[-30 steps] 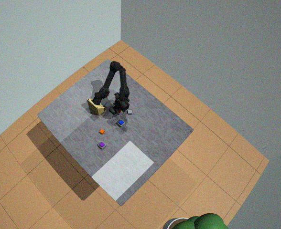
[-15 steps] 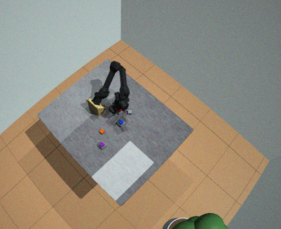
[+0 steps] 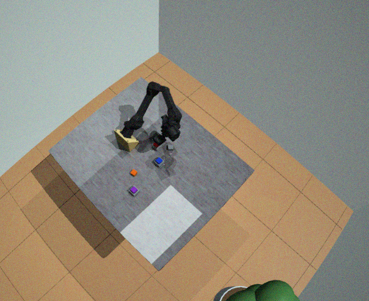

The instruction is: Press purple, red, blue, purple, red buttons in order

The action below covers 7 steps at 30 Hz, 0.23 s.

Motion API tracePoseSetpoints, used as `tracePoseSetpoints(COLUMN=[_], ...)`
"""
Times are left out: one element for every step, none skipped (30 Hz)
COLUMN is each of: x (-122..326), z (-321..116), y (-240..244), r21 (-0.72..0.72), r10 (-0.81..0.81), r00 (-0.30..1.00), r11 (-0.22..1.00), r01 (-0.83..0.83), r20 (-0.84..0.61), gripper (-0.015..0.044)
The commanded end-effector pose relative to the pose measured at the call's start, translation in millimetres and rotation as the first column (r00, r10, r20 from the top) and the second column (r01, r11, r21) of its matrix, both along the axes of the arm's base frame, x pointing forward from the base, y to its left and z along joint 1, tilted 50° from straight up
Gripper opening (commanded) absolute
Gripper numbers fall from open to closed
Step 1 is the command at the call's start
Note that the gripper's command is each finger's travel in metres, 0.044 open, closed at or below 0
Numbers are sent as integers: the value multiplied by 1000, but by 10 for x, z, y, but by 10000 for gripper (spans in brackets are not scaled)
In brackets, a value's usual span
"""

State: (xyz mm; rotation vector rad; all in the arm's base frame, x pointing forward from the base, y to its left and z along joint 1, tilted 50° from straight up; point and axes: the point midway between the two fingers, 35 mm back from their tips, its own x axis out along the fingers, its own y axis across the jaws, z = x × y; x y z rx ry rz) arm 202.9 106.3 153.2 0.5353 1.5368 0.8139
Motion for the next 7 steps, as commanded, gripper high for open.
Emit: tracePoseSetpoints(x=[178,211,229,235,235,235,235], z=[319,389,430,444,444,444,444], y=[82,99,109,112,112,112,112], r21=[6,6,7,7,7,7,7], r10=[-1,-1,-1,-1,-1,-1,-1], r00=[1000,1000,1000,1000,1000,1000,1000], r11=[1000,1000,1000,1000,1000,1000,1000], r01=[1,1,1,1,1,1,1], r20=[-11,-11,-12,-12,-12,-12,-12], gripper=[335,361,387,400,400,400,400])
